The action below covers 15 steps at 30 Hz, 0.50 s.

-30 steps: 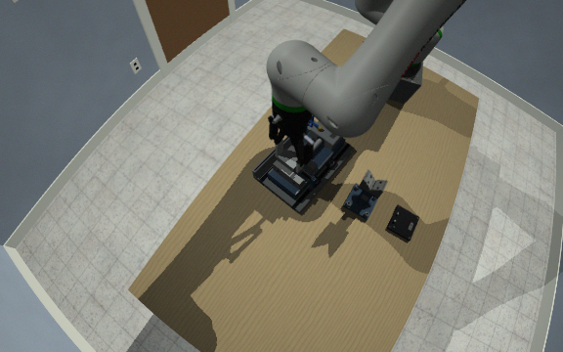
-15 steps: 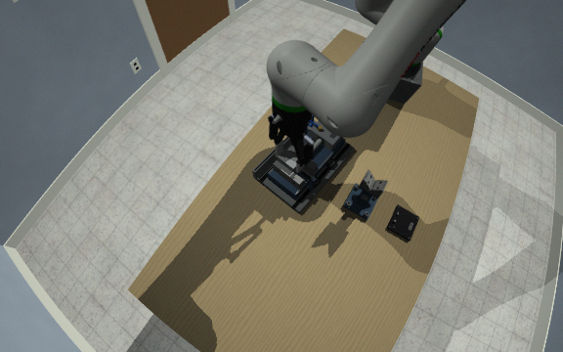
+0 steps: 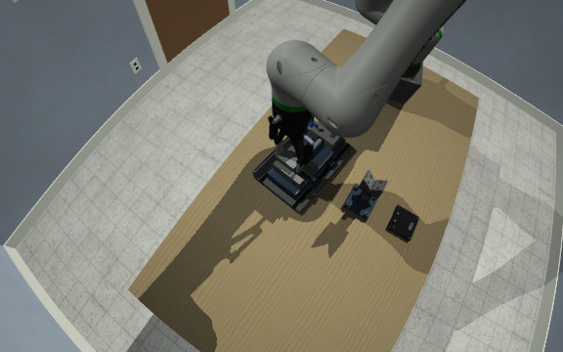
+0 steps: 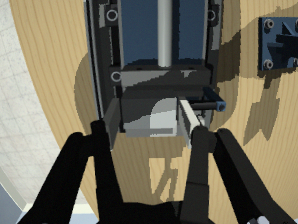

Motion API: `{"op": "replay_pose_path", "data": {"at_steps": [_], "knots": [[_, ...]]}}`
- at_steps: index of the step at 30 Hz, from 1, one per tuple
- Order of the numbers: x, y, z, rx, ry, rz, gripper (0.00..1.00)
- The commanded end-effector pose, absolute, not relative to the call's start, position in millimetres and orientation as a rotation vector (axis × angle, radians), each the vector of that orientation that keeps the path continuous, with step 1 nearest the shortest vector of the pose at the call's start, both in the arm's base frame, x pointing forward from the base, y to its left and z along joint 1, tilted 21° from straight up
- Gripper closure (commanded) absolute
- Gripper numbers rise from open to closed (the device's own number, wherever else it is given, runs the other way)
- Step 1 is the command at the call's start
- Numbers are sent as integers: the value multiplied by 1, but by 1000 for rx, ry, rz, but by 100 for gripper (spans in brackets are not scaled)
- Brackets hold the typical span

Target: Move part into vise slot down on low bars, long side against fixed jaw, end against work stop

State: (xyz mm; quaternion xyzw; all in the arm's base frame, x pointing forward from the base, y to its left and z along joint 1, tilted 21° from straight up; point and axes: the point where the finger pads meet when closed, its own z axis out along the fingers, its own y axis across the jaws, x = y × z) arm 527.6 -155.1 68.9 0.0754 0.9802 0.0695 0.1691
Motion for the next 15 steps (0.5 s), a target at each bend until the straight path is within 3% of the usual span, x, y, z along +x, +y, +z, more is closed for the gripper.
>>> {"op": "replay_pose_path", "data": {"at_steps": [1, 15], "knots": [[528, -155, 69, 214, 2786, 197, 53], [524, -156, 79, 214, 2786, 197, 53]]}}
